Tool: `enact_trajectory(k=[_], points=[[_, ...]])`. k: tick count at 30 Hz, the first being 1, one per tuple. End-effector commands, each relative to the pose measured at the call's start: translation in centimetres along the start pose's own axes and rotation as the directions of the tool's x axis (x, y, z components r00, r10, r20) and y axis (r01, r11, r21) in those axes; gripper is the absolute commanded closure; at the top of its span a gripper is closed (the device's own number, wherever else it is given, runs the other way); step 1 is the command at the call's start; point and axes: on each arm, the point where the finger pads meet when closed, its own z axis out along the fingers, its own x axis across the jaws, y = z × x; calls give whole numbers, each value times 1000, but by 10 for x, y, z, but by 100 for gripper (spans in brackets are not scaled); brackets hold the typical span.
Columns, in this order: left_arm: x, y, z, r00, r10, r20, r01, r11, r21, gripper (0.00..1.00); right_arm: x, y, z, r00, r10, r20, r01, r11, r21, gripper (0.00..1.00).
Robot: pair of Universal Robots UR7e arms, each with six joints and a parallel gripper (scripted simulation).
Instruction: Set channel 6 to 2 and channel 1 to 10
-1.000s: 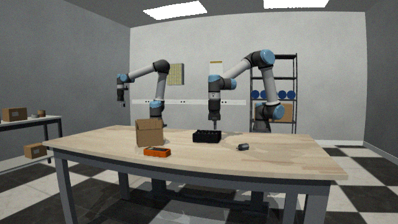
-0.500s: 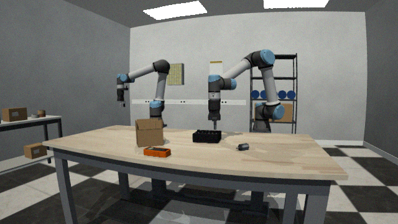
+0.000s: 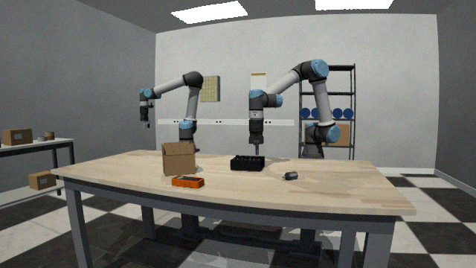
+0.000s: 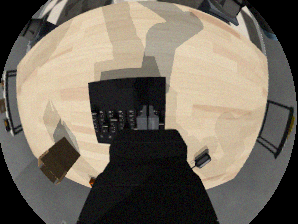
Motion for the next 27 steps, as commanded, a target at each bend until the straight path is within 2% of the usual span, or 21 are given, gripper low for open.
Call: enact_trajectory(k=[1, 27], points=[[-1, 1, -1, 1000, 0, 3, 0, 1000, -2, 100, 0, 1, 0, 1000, 0, -1, 0, 1000, -2, 0], [-1, 1, 9, 1000, 0, 3, 0, 1000, -2, 100, 0, 1, 0, 1000, 0, -1, 0, 1000, -2, 0]])
